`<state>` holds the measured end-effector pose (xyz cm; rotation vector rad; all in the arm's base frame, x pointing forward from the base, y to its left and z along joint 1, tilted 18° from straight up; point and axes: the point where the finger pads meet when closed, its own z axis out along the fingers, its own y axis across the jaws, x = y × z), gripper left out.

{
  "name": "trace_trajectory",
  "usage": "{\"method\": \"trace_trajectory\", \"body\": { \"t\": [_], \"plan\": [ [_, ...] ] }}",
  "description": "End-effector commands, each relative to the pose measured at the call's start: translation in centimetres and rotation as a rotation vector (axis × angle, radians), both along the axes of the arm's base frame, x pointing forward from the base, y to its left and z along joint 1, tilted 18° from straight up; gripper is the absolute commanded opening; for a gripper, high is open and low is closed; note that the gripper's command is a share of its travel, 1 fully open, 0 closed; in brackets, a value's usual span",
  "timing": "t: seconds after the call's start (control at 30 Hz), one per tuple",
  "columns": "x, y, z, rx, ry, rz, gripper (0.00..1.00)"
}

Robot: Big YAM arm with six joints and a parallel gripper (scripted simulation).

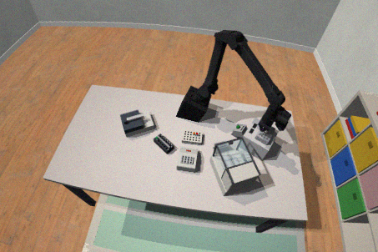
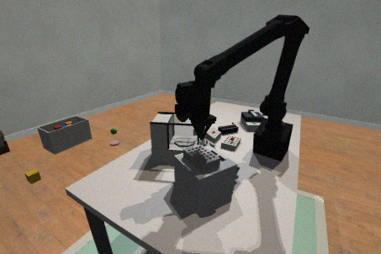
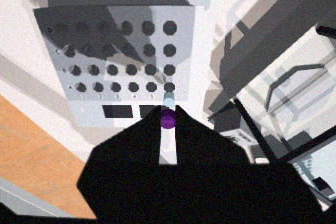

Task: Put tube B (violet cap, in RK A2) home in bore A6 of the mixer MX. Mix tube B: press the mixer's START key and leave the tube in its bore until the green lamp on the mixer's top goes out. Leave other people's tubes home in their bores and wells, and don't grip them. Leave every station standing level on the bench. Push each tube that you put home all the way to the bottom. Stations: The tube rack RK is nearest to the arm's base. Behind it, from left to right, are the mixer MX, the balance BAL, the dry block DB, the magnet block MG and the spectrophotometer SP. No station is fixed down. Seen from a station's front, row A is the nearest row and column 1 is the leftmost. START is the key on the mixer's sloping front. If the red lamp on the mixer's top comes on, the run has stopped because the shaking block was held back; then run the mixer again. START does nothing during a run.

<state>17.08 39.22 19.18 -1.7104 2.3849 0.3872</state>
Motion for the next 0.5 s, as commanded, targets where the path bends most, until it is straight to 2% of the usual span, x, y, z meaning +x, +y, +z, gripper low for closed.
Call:
{"method": "trace_trajectory", "body": {
  "t": [0.0,0.47],
  "plan": [
    [0.36,2.0,1.37,0.038,-0.017,0.002,0.09],
    [0.61,2.46,2.08,0.052,-0.024,0.001,0.09]
  ]
}}
